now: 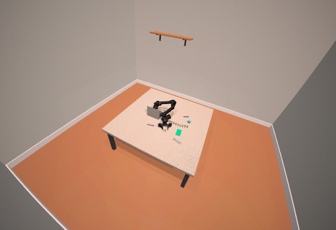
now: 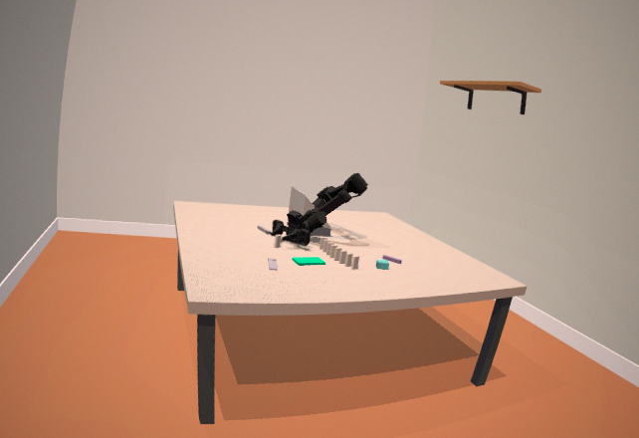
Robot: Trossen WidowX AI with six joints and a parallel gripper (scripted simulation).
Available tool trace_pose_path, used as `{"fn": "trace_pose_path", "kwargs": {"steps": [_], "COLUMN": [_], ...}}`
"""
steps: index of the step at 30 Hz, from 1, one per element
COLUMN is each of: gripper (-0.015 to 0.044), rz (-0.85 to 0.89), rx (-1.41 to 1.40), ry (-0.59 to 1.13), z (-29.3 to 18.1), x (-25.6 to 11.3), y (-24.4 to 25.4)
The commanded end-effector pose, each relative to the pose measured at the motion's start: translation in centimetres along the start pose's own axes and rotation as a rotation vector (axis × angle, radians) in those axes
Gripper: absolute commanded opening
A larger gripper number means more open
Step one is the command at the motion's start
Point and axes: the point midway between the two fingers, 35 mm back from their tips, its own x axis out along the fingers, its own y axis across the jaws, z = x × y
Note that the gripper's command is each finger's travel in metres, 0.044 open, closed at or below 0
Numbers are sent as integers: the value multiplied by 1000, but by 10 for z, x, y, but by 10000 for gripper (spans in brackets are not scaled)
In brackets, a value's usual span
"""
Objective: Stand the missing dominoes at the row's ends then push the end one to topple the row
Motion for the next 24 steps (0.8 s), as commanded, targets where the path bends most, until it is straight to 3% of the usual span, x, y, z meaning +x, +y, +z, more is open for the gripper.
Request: {"fn": "trace_pose_path", "kwargs": {"steps": [1, 3, 8, 15, 24], "gripper": [394, 440, 440, 440, 440], "rz": [-2, -2, 1, 0, -11], "rx": [7, 7, -1, -10, -448], "ry": [-7, -7, -3, 1, 235], "z": [1, 3, 49, 50, 43], "x": [0, 0, -4, -3, 48], "y": [0, 0, 0, 0, 18]}}
